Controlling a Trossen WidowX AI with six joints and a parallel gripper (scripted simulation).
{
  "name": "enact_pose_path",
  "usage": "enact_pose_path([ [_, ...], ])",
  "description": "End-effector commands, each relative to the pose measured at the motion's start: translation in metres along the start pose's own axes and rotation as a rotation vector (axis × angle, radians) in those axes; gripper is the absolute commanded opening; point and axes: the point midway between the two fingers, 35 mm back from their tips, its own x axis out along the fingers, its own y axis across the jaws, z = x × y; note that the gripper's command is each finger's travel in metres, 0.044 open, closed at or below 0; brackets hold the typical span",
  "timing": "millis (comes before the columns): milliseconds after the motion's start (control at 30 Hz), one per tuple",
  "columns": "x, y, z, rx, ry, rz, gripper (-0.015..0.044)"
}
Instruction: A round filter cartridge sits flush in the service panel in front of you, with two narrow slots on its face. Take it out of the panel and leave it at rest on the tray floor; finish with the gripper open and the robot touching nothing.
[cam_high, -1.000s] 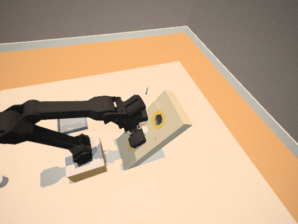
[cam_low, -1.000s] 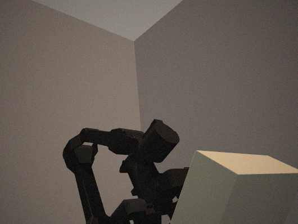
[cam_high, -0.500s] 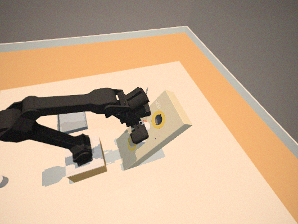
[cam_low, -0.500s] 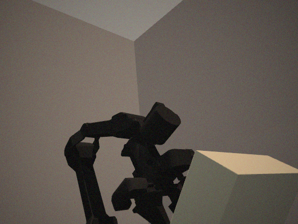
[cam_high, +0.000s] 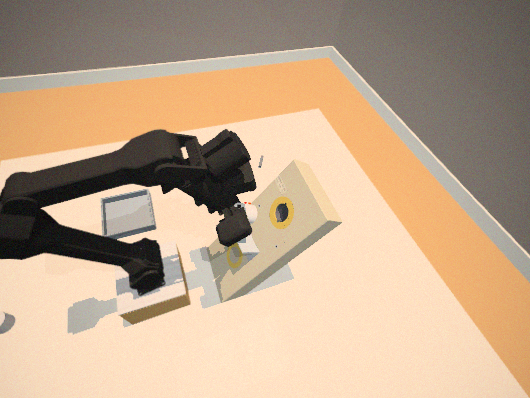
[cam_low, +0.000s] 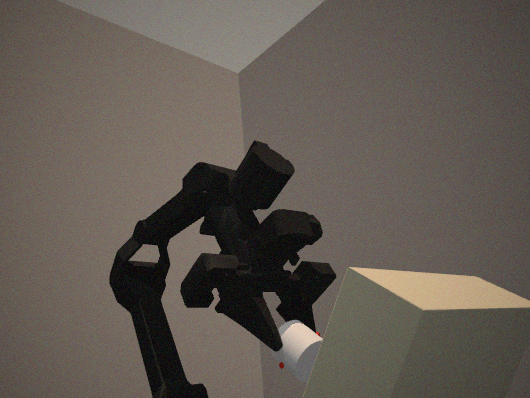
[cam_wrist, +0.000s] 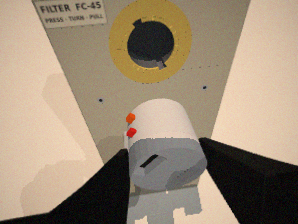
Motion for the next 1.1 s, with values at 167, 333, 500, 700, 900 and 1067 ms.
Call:
enact_pose_path([
  [167,-0.001,0.018,0.001,0.0,0.015,0.005,0.0],
  [333,0.002,0.032,0.002,0.002,0.019,0.006,0.0],
  [500,0.005,0.046,0.003,0.002,0.019,0.006,0.0],
  [700,0.007,0.063,0.003,0.003,0.016,0.007,0.0],
  [900,0.008,0.081,0.001,0.003,0.008,0.01,0.0],
  [1067,0.008,0.083,-0.002,-0.038,0.017,0.034,0.0],
])
